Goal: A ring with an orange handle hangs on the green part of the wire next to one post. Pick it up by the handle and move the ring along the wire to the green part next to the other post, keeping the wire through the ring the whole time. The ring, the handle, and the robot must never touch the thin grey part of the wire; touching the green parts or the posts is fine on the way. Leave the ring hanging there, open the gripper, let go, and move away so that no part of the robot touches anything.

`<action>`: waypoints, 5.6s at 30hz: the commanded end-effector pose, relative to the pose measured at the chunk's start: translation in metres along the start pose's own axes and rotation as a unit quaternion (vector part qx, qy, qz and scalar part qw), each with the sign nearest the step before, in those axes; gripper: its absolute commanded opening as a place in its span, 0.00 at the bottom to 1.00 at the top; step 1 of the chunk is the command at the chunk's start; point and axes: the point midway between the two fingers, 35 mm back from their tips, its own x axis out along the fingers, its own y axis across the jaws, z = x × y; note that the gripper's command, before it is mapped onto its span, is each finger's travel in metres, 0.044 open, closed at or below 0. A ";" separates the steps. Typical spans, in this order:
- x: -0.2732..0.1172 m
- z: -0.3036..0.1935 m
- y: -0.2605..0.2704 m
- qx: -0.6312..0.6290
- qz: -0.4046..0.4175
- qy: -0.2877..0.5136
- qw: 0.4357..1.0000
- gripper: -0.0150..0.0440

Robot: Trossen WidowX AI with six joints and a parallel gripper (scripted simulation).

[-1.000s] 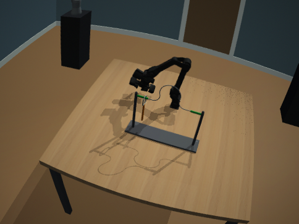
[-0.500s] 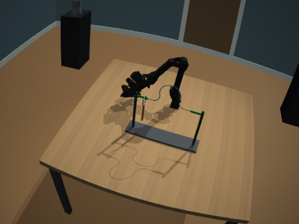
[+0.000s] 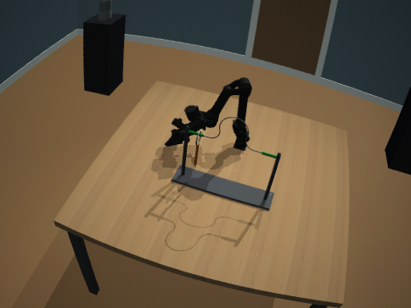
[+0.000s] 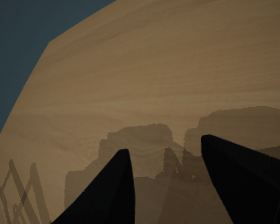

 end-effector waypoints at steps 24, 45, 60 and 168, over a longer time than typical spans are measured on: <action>-0.090 -0.112 0.080 -0.379 0.343 -0.025 0.859 0.53; -0.069 -0.086 0.145 -0.365 0.346 -0.034 0.864 0.53; -0.054 -0.087 0.156 -0.365 0.346 -0.035 0.864 0.53; -0.020 -0.085 0.203 -0.365 0.346 -0.036 0.864 0.00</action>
